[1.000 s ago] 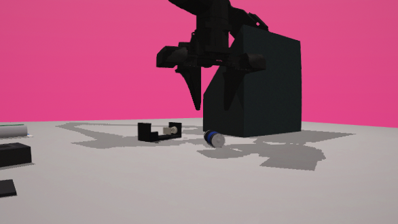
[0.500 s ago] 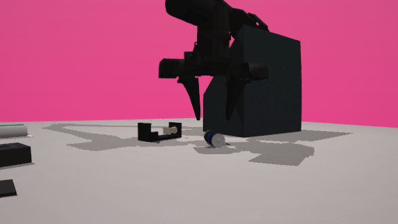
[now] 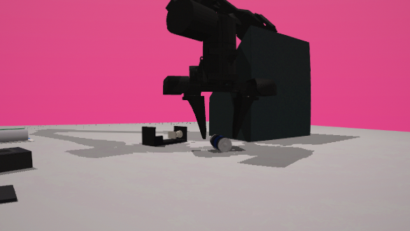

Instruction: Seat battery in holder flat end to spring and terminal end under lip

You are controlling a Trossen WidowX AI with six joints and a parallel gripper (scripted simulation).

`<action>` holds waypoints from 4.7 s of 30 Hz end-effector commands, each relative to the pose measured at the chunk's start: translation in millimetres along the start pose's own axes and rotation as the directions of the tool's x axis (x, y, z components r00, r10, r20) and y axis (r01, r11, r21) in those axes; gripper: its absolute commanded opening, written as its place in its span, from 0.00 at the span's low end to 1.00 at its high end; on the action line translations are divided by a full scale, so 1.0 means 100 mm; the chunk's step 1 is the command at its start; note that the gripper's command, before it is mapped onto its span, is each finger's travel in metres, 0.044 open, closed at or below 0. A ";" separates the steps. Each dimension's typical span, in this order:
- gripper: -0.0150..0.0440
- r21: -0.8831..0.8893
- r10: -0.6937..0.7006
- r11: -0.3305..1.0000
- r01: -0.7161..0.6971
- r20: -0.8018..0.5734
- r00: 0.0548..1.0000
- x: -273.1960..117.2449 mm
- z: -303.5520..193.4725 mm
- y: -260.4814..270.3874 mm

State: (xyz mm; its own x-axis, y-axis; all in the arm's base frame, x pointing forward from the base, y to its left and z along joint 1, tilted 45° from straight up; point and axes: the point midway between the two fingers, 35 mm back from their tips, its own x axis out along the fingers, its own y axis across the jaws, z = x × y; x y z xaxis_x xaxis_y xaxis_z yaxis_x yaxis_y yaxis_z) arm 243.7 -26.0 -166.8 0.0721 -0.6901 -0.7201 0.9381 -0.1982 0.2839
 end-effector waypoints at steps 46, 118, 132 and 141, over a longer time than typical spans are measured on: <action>0.39 -0.406 0.000 0.914 0.002 0.004 1.000 -0.40 0.13 0.16; 0.39 -0.715 0.137 -0.699 -0.031 -0.176 0.975 -0.22 0.86 0.93; 0.39 -0.713 0.186 -0.700 -0.040 -0.236 0.954 -0.13 0.87 0.91; 0.39 -0.709 0.224 -0.704 -0.050 -0.288 0.931 -0.07 0.87 0.89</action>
State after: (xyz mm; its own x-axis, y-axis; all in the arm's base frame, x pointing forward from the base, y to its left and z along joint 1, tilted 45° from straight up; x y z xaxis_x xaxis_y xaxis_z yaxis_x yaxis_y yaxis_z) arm 300.7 -99.4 -78.2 0.3671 -0.5042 -0.7816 -0.4123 0.6651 -0.6227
